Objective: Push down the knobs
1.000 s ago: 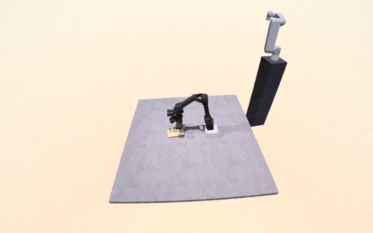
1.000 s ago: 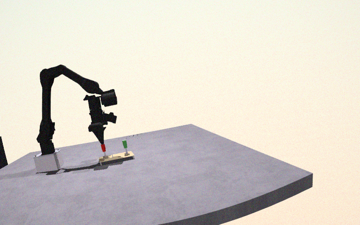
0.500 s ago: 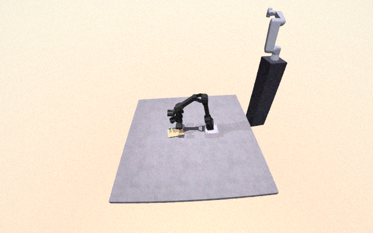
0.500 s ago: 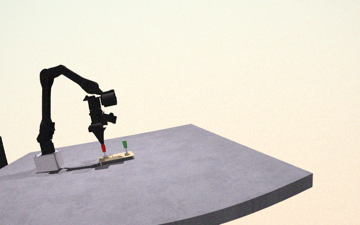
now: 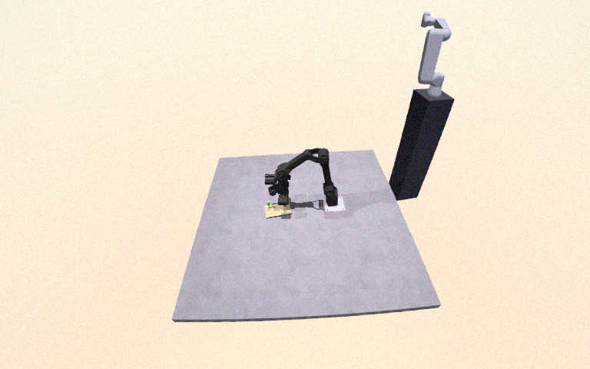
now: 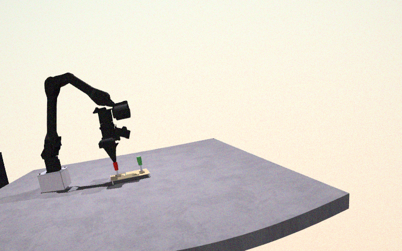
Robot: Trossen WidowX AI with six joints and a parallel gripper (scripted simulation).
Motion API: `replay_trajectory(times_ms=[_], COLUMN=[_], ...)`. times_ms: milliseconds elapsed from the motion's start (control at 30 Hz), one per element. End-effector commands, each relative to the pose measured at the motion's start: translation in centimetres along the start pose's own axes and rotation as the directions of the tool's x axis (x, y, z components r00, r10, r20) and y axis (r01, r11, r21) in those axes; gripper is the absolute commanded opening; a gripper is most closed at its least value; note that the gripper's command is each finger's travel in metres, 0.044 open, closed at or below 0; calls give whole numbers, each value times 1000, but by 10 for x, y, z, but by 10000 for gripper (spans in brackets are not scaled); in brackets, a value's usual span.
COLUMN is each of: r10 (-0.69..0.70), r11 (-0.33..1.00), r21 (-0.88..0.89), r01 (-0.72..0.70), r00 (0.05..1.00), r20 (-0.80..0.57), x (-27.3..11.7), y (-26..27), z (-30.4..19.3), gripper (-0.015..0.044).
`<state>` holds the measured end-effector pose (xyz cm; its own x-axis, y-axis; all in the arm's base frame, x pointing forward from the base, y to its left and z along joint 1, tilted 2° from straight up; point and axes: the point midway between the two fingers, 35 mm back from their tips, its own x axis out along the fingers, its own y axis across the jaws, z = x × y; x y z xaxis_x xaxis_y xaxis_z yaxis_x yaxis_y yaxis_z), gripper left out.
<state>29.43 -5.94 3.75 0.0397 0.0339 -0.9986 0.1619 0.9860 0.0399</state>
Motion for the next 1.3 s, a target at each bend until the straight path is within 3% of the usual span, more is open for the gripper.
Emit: replay_trajectory(times_ms=[0,1267], r10=[-4,-4], r11=[1000,1000], r21=[-2,-2], r01=[4,4], r00=[1000,1000], r20=[-8,-8], x=[11,19], y=[-1,-1], z=[1,1], gripper=[0,0])
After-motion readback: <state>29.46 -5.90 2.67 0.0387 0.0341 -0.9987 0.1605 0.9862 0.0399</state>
